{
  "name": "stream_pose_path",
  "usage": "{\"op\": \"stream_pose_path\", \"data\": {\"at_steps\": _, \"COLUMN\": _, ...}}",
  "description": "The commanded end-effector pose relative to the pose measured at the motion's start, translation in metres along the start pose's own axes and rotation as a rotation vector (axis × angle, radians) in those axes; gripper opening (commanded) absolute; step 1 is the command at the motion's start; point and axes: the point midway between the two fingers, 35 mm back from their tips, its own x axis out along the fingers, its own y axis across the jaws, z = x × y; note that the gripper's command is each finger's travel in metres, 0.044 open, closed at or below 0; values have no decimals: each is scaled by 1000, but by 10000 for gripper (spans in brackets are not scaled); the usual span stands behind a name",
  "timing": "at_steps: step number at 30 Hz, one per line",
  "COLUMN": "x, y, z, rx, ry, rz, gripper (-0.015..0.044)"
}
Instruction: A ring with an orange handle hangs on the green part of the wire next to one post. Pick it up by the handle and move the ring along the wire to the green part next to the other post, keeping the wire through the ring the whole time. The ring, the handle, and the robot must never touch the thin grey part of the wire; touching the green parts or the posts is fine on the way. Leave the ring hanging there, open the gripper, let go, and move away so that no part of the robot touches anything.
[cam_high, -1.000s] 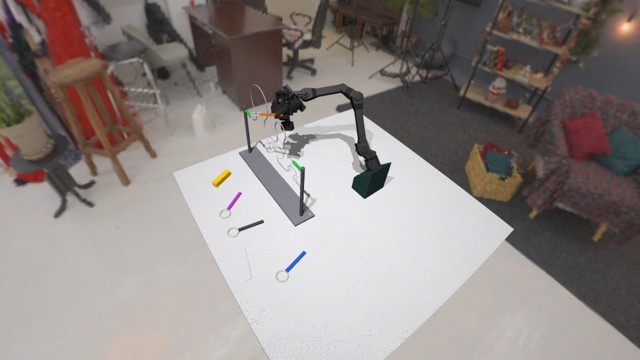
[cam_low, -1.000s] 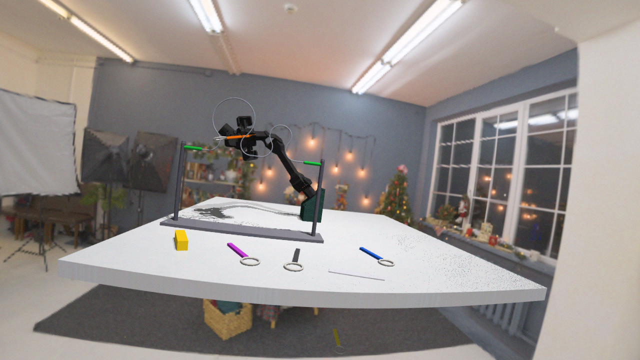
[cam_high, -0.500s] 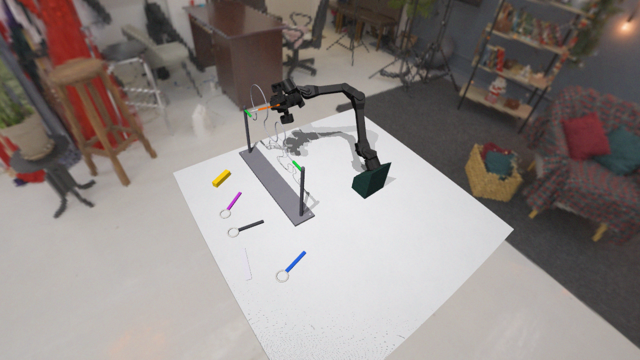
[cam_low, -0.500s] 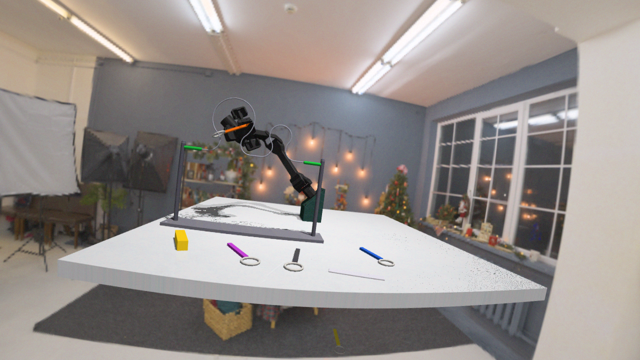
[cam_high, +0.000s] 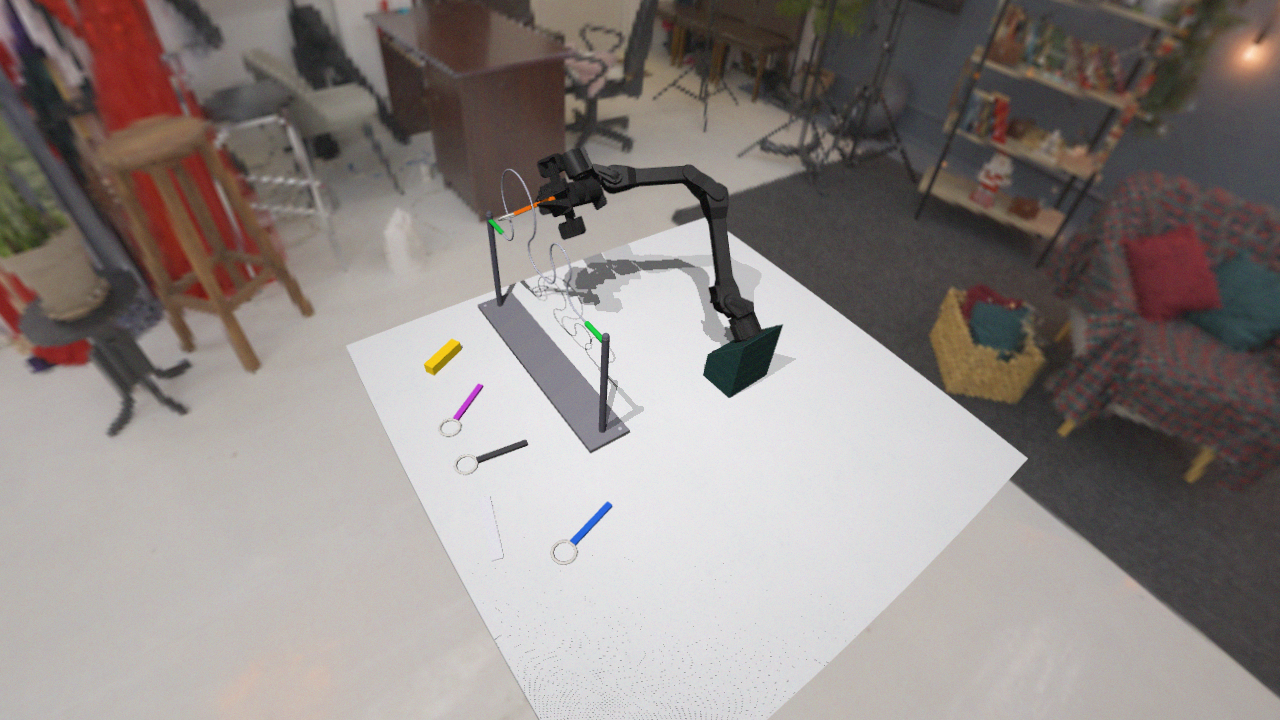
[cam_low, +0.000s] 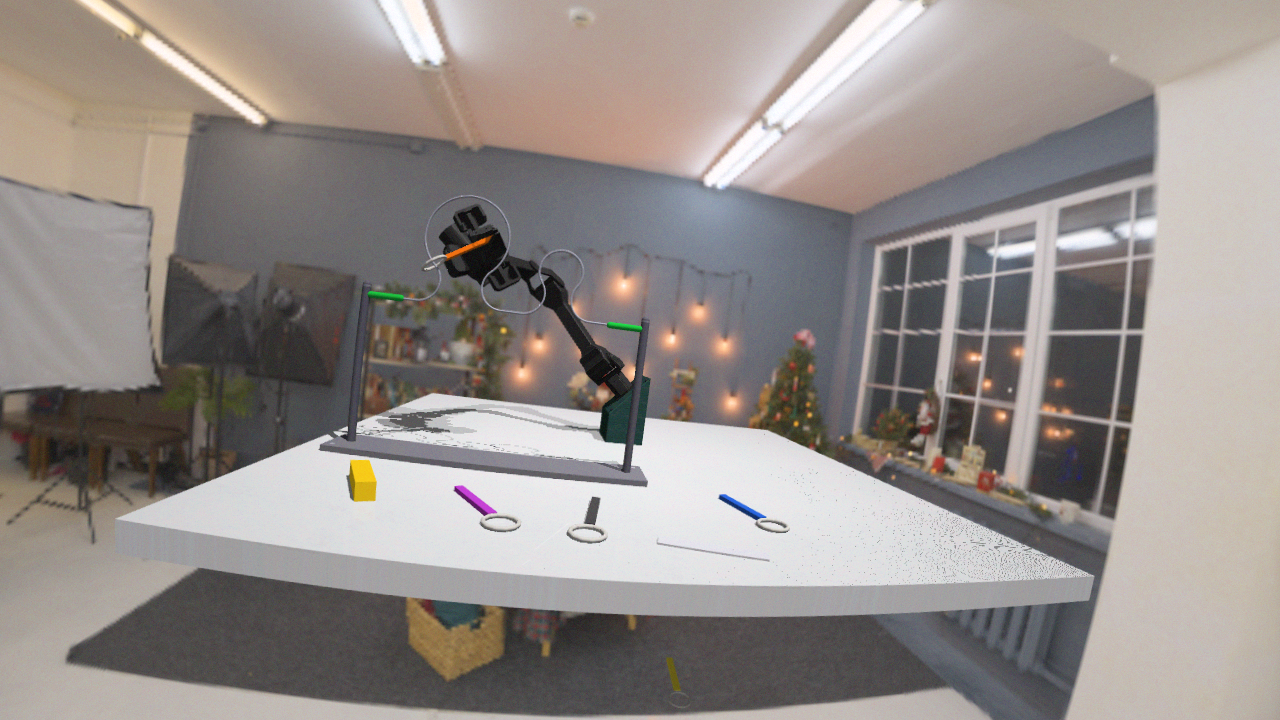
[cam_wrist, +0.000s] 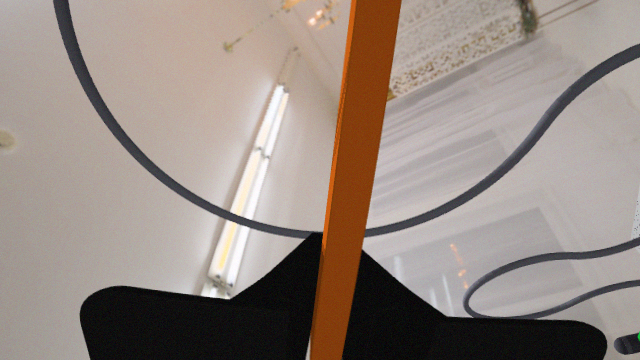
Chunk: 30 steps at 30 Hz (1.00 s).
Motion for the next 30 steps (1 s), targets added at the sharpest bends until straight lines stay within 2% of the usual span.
{"op": "stream_pose_path", "data": {"at_steps": 1, "x": 0, "y": 5, "z": 1, "rx": 2, "ry": -4, "rz": -1, "gripper": -150}}
{"op": "stream_pose_path", "data": {"at_steps": 30, "x": -1, "y": -1, "z": 3, "rx": -261, "ry": -1, "rz": -126, "gripper": -150}}
